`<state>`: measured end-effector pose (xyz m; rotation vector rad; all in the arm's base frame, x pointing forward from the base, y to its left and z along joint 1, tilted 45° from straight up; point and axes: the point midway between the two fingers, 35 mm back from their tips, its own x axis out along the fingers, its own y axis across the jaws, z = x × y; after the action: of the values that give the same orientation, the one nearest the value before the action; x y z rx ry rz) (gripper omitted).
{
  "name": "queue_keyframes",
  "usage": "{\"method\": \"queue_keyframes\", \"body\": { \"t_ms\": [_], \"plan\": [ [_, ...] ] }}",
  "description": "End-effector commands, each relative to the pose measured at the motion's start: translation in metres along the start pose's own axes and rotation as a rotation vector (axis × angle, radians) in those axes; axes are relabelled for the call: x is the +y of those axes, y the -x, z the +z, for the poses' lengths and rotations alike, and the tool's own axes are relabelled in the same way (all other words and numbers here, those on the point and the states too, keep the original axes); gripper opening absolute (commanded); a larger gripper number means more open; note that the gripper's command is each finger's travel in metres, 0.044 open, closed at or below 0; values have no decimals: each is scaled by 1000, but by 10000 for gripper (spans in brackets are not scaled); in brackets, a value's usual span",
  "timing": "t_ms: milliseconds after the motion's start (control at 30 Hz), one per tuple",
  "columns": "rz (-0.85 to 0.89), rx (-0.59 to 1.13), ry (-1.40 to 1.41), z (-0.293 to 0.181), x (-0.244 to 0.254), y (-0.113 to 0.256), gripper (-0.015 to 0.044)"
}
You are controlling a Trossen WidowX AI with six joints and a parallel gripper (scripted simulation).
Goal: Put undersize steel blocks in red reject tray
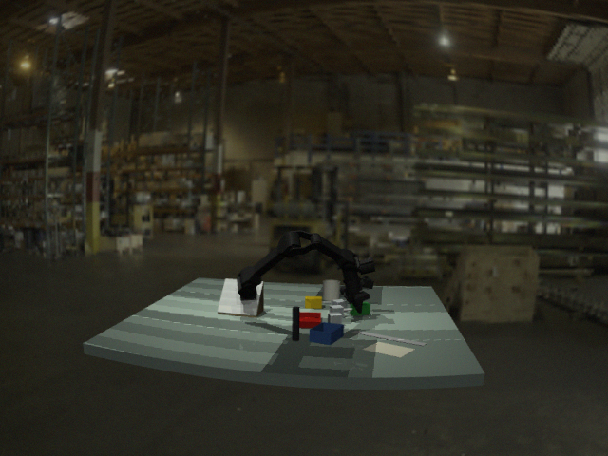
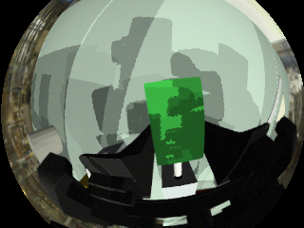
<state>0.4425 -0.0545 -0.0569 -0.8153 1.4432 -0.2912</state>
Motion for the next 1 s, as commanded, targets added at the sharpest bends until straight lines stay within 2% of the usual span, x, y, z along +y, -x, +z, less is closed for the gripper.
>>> {"method": "queue_keyframes", "body": {
  "t_ms": [0, 967],
  "plan": [
    [-3, -10, -2, 1, -3, 4, 0],
    [-2, -10, -2, -9, -3, 7, 0]
  ]
}}
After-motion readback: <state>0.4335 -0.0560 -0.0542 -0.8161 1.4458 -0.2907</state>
